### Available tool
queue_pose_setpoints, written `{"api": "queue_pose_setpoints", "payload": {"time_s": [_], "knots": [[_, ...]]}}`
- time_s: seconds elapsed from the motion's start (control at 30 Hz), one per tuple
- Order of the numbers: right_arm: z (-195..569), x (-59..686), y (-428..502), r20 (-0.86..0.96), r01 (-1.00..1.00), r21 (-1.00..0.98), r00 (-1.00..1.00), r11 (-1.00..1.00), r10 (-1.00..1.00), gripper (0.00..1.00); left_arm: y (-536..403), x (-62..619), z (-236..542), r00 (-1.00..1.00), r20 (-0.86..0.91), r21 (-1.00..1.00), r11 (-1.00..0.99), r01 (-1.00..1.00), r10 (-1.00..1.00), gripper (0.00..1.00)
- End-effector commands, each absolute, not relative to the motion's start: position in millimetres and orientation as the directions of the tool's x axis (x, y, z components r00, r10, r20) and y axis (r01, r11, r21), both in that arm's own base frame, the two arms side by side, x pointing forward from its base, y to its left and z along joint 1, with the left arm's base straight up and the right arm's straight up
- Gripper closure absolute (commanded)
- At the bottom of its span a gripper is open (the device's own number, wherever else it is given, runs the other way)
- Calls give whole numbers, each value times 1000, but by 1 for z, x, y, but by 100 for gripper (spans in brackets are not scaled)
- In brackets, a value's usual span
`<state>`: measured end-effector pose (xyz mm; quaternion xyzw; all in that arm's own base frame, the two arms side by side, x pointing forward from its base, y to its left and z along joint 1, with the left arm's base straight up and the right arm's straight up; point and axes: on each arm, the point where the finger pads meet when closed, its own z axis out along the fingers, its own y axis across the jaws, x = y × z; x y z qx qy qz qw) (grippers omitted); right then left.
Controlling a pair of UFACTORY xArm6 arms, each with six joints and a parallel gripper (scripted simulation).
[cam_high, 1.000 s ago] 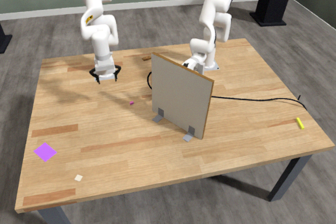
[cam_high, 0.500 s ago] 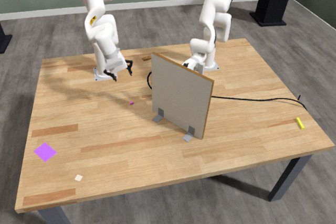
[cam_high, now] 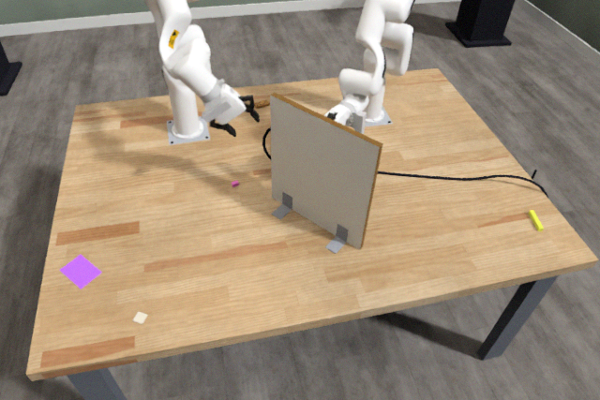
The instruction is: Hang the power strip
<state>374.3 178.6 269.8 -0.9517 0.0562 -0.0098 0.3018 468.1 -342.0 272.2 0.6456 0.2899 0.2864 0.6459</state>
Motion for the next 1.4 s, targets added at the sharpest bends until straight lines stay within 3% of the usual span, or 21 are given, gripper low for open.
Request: {"api": "queue_pose_setpoints", "payload": {"time_s": [0.0, 0.6, 1.37], "knots": [[280, 372, 204, -28, -127, -662, 989, -739, -145, 0, -342, 469, 275, 668, -4, 1000, 6, 0, 744, 100], [315, 358, 267, -146, -244, -852, 960, -462, -239, 0, -342, 469, 275, 668, -4, 1000, 6, 0, 744, 100], [353, 346, 305, -368, -410, -909, 874, -77, -316, 0, -342, 469, 275, 668, -4, 1000, 6, 0, 744, 100]]}}
